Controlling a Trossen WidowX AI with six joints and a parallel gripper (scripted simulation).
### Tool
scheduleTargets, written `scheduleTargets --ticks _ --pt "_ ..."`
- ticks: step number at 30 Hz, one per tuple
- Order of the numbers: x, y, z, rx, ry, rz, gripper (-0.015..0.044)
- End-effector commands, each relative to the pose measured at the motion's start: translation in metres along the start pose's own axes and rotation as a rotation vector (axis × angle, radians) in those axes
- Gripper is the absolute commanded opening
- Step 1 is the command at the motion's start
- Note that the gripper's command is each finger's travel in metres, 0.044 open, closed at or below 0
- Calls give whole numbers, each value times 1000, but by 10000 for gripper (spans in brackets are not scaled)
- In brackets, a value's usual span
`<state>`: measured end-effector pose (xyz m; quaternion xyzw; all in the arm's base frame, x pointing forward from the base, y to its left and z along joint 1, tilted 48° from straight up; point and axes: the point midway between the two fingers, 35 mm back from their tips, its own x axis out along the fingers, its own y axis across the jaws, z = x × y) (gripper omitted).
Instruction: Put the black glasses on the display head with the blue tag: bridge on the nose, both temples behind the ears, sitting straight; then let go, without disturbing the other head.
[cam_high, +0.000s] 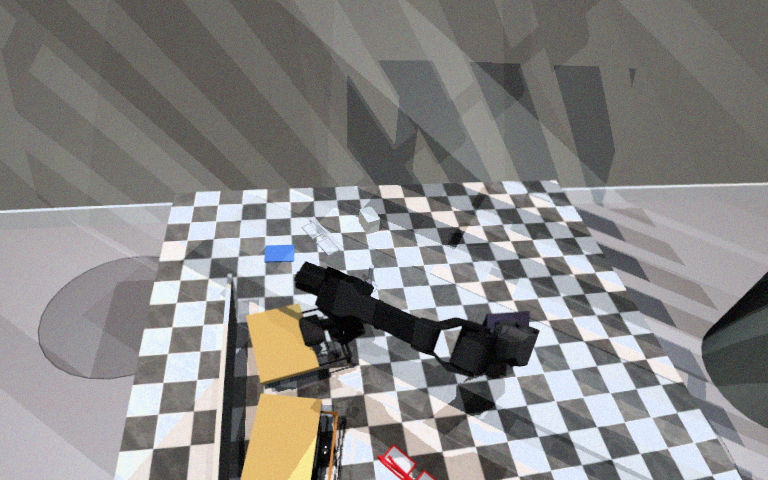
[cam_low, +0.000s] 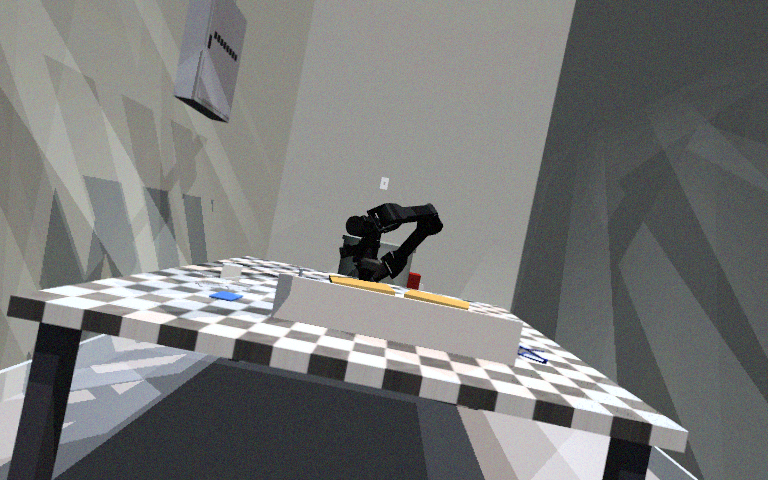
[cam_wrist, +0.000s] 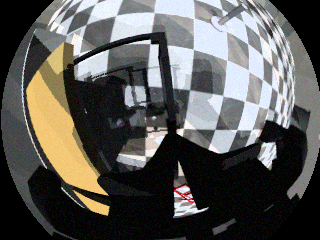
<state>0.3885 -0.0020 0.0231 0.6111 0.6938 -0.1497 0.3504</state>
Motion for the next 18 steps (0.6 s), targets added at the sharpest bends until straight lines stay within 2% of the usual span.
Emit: scheduleTargets --ticks 1,18 --pt "1 8 0 3 3 2 0" --pt "2 31 0 2 3 3 0"
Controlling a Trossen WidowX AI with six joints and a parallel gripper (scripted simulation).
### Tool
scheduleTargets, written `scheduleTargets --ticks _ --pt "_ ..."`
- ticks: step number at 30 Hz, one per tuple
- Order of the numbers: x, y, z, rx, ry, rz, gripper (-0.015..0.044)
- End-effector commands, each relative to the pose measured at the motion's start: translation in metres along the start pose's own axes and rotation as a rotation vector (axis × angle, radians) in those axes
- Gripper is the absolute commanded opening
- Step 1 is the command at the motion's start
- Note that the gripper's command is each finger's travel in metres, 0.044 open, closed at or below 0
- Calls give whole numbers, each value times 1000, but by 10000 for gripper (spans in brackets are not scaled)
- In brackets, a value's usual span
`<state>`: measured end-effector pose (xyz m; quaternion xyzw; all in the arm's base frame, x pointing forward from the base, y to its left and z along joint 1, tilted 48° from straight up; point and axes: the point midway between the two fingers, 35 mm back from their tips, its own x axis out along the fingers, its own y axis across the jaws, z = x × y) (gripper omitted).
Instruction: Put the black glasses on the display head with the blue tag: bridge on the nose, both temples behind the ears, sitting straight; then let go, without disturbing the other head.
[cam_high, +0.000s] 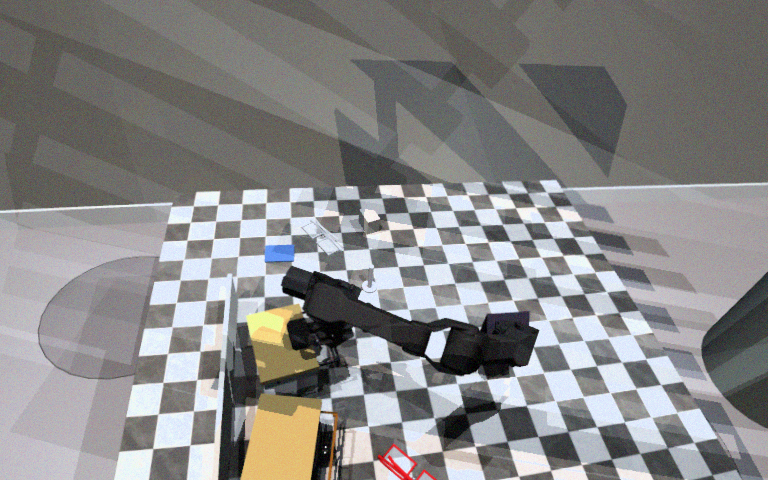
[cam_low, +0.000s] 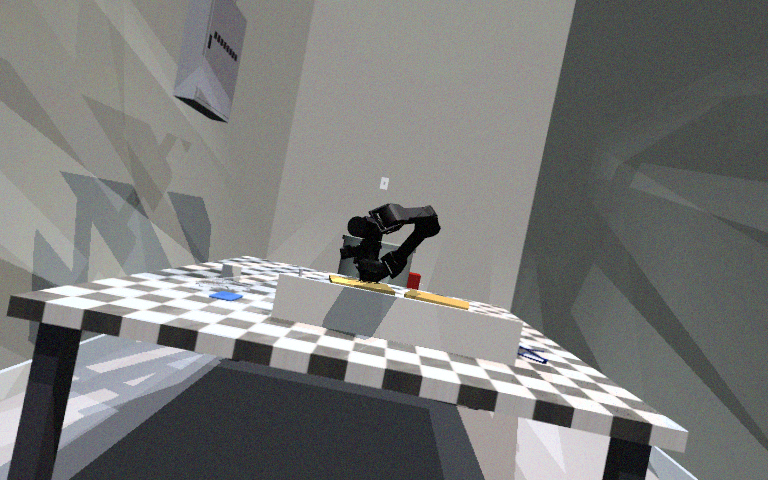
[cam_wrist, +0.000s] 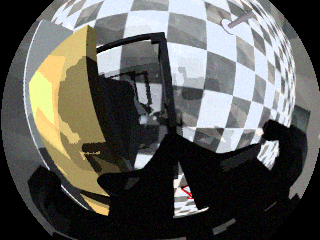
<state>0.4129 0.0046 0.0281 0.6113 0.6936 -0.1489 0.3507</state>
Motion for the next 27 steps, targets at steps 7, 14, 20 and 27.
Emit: scheduleTargets --ticks 7,14,20,27 --pt "1 11 0 3 3 2 0" --pt "1 13 0 3 3 2 0" --pt "2 13 0 3 3 2 0" --pt "4 13 0 3 3 2 0"
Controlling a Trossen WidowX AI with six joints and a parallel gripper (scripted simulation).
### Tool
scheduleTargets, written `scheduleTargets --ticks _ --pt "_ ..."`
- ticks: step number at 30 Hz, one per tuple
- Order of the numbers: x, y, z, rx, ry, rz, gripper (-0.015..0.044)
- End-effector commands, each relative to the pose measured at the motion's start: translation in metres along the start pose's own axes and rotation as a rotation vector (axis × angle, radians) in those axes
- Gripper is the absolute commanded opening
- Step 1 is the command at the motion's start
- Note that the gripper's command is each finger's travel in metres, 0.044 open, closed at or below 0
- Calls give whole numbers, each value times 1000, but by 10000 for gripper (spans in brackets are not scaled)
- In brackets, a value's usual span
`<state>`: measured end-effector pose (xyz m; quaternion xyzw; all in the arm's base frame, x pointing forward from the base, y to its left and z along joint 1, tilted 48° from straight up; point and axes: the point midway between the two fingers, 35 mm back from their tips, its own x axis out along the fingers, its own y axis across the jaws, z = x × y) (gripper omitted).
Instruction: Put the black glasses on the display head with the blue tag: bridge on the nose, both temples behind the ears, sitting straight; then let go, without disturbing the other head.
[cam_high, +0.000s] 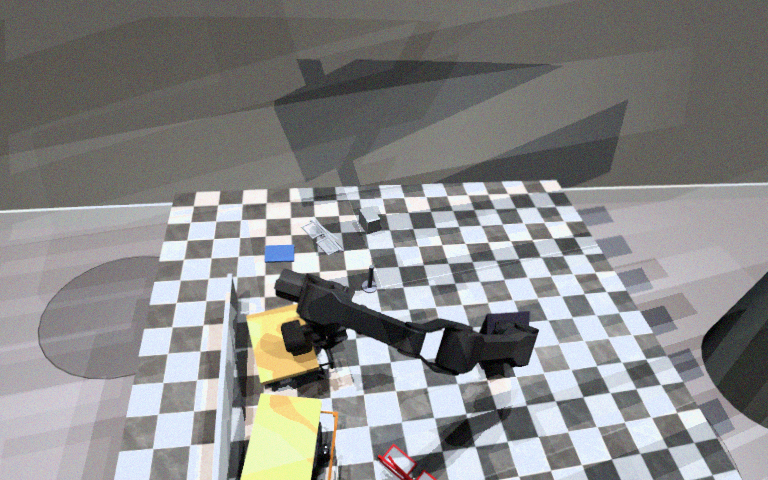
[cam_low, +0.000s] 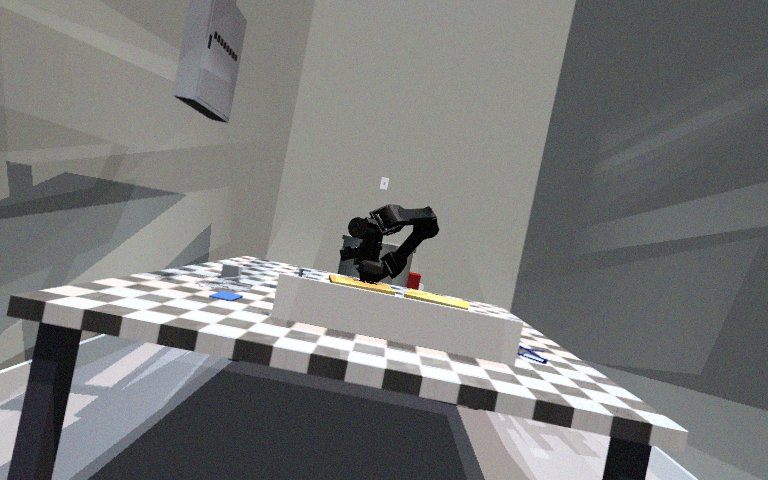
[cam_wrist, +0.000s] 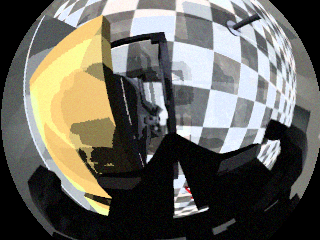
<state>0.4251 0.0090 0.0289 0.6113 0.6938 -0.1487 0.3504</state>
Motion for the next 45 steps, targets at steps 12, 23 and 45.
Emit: scheduleTargets --ticks 12,23,45 --pt "5 0 0 3 2 2 0" --pt "4 0 0 -1 0 1 107" --pt "-36 -35 0 4 1 -26 107"
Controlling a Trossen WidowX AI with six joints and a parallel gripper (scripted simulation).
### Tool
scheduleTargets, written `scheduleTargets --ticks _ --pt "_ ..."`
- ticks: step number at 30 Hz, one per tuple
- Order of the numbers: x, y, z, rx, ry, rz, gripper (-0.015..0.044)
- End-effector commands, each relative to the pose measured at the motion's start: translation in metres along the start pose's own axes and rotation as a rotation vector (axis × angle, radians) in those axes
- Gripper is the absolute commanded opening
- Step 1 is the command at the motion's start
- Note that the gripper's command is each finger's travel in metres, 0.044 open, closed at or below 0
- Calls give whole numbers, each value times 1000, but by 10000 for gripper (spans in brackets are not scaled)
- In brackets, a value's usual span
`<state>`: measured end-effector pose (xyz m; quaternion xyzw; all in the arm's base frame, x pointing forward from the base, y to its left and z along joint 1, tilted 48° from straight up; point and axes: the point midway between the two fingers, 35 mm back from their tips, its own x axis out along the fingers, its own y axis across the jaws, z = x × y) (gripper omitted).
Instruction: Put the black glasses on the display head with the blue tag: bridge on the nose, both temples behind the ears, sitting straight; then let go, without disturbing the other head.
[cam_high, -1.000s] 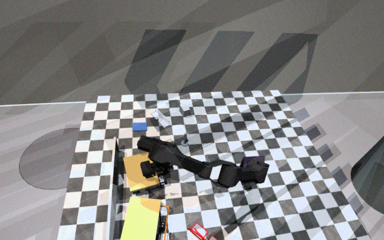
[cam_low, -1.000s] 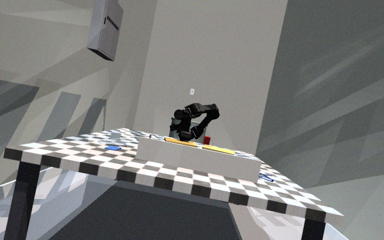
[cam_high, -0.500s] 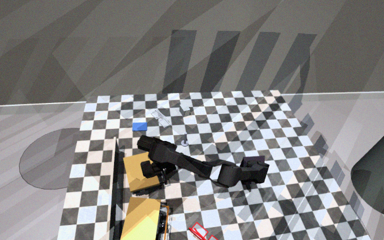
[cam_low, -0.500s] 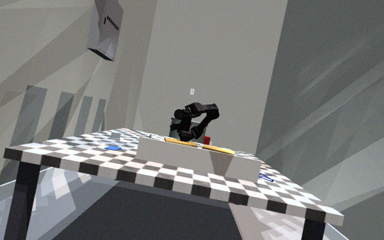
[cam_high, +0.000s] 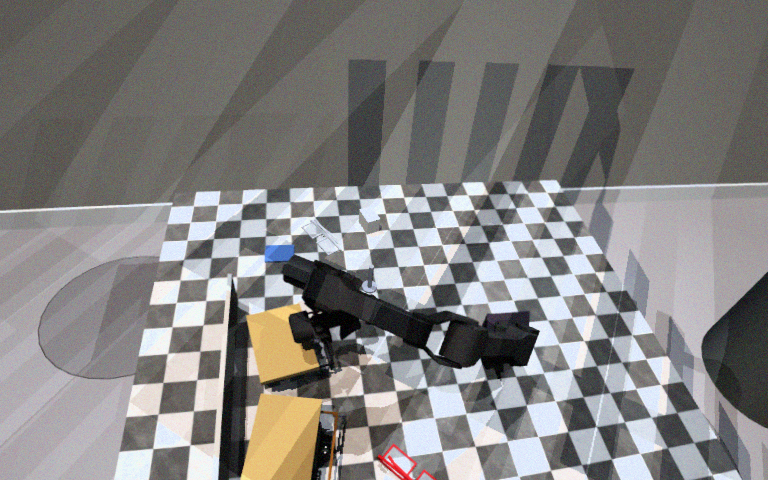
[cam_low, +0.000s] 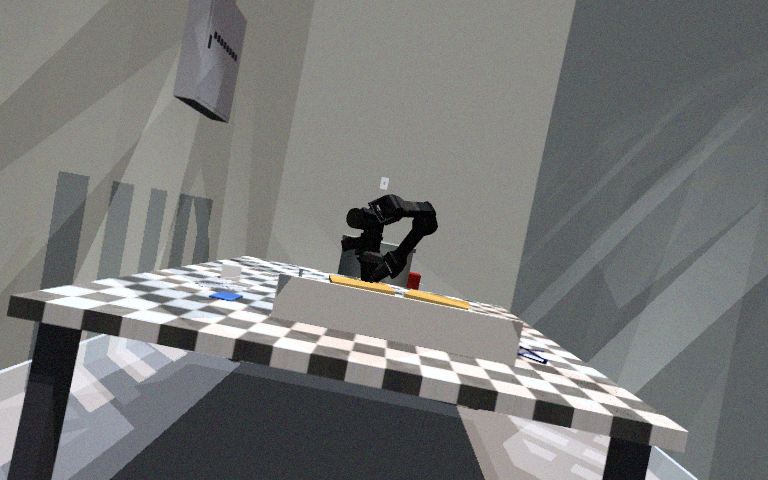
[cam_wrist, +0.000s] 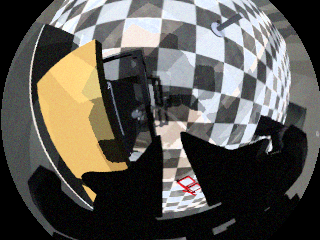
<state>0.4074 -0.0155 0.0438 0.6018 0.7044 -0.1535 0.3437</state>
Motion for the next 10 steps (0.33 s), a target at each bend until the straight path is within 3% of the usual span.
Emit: scheduleTargets --ticks 1,10 --pt "-7 -18 0 -1 -7 5 107" --pt "-17 -38 1 0 -7 4 107"
